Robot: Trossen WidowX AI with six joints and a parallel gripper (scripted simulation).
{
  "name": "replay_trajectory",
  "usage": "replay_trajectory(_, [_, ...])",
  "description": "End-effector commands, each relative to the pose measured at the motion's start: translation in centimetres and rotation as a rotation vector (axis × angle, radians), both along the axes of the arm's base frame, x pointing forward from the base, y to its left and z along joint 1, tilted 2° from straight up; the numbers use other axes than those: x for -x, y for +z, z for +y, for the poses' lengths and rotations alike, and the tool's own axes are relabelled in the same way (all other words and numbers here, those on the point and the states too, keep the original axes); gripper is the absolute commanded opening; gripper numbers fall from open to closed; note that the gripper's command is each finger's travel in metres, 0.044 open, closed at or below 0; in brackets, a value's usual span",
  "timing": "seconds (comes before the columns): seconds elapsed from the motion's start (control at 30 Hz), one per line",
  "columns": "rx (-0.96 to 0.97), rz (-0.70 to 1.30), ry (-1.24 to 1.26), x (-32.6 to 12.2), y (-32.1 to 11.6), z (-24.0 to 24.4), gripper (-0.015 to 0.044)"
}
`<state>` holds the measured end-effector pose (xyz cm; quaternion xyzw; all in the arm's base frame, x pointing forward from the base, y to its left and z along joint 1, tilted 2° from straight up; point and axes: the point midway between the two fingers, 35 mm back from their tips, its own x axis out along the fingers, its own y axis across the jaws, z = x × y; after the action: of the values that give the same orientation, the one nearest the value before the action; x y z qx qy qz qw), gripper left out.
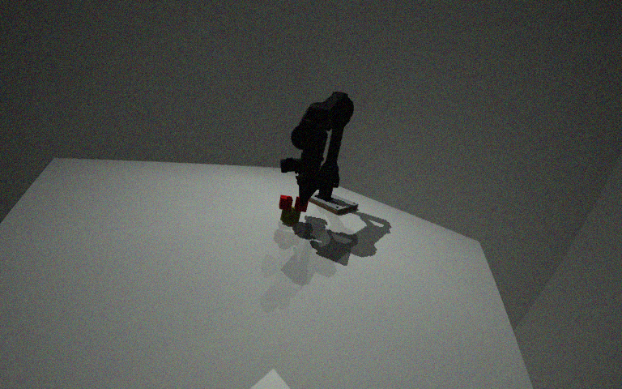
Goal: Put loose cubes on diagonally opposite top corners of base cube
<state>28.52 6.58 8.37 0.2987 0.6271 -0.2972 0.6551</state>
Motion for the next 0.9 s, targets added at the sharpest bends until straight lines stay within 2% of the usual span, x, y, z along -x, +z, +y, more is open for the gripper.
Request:
replay_trajectory(0.0, [0.002, 0.000, 0.004, 0.0, -0.1, 0.0, 0.0105])
replay_trajectory(0.33, [0.002, 0.000, 0.004, 0.0, -0.1, 0.0, 0.0105])
replay_trajectory(0.47, [0.002, 0.000, 0.004, 0.0, -0.1, 0.0, 0.0205])
replay_trajectory(0.87, [0.000, 0.001, 0.000, 0.1, 1.3, 0.0, 0.0205])
